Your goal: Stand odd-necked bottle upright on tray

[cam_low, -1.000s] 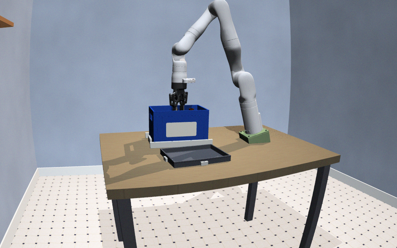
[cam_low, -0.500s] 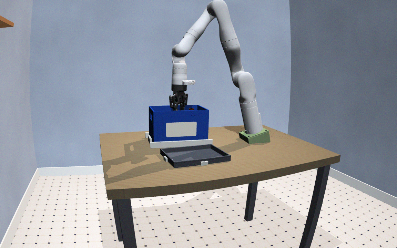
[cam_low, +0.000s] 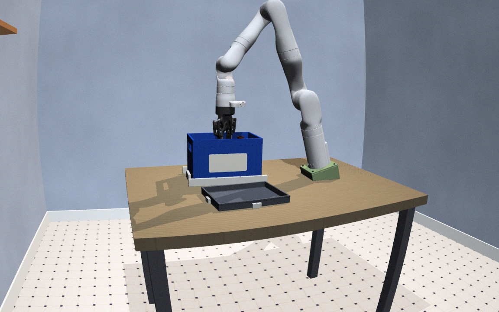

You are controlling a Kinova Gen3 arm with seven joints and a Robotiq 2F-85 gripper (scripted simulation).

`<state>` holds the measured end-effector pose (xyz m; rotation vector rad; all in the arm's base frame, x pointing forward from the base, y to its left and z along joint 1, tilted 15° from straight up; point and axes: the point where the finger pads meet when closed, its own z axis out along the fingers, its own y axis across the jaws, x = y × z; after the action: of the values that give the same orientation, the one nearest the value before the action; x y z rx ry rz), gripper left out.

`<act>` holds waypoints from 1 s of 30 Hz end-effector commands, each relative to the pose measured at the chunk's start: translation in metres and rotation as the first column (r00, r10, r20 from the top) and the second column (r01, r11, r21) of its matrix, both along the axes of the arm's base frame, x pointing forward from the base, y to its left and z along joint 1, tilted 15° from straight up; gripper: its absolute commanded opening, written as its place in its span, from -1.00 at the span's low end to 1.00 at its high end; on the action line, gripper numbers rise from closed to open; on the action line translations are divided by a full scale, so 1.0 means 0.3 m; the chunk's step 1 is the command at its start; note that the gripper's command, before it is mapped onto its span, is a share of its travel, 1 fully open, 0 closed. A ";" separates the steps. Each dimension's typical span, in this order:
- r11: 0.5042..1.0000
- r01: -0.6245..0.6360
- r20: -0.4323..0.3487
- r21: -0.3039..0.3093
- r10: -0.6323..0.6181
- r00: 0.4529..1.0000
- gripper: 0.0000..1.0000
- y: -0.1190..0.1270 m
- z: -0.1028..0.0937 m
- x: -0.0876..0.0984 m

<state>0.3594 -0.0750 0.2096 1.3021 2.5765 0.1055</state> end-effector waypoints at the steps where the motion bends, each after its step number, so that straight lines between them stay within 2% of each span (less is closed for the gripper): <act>1: 1.000 0.000 0.001 0.000 0.000 1.000 0.27 0.000 0.002 0.001; 24: 1.000 0.000 0.001 0.000 0.000 1.000 0.27 0.000 0.002 0.001; 25: 1.000 0.000 0.001 0.000 0.000 1.000 -1.00 0.000 0.002 0.001; 30: 1.000 0.000 0.001 0.000 0.000 1.000 -1.00 0.000 0.002 0.001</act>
<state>0.3594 -0.0750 0.2096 1.3021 2.5766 0.1055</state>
